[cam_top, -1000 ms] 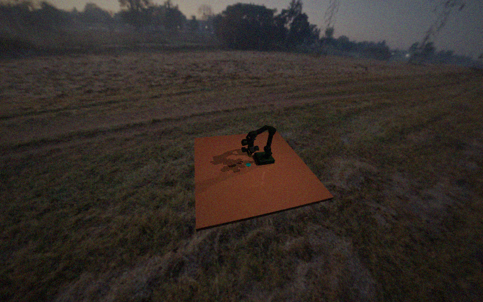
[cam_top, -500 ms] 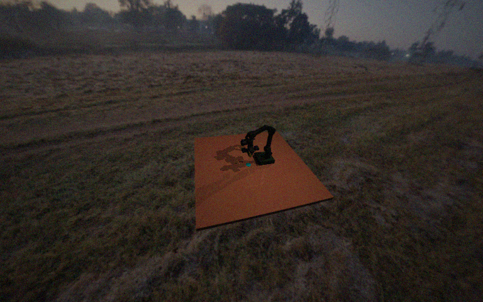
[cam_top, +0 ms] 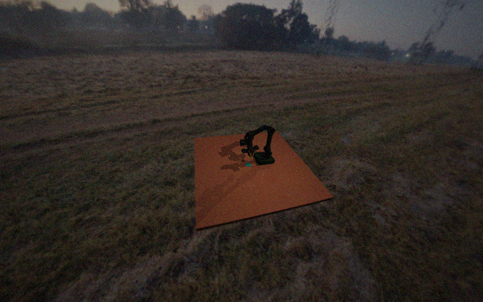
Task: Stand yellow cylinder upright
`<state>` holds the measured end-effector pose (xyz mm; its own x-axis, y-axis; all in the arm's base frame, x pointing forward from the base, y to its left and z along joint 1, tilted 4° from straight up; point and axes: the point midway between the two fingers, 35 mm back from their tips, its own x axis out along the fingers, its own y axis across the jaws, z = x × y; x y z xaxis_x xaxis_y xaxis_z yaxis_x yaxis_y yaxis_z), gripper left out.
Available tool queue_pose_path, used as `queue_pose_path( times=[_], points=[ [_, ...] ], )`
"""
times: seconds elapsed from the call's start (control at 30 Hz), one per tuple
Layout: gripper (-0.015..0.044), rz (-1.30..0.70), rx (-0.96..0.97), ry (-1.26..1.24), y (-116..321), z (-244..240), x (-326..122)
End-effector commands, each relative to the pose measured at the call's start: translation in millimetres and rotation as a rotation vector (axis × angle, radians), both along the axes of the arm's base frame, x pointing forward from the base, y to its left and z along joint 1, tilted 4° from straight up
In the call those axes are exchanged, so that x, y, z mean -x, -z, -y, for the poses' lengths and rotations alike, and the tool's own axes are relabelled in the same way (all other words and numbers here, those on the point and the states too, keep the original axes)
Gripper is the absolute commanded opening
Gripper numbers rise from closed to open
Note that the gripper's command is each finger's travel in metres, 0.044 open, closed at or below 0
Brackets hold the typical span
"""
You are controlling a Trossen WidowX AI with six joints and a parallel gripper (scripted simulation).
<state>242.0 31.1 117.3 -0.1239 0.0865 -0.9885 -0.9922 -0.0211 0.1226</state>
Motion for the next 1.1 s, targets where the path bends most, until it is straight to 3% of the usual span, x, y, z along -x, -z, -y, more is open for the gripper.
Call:
queue_pose_path(
  times=[0.0,1.07],
  points=[
    [0.0105,-0.019,-0.024,-0.006,2.1,-0.1,2.6],
    [0.0105,-0.101,-0.241,-0.031,9.0,1.7,11.7]
  ],
)
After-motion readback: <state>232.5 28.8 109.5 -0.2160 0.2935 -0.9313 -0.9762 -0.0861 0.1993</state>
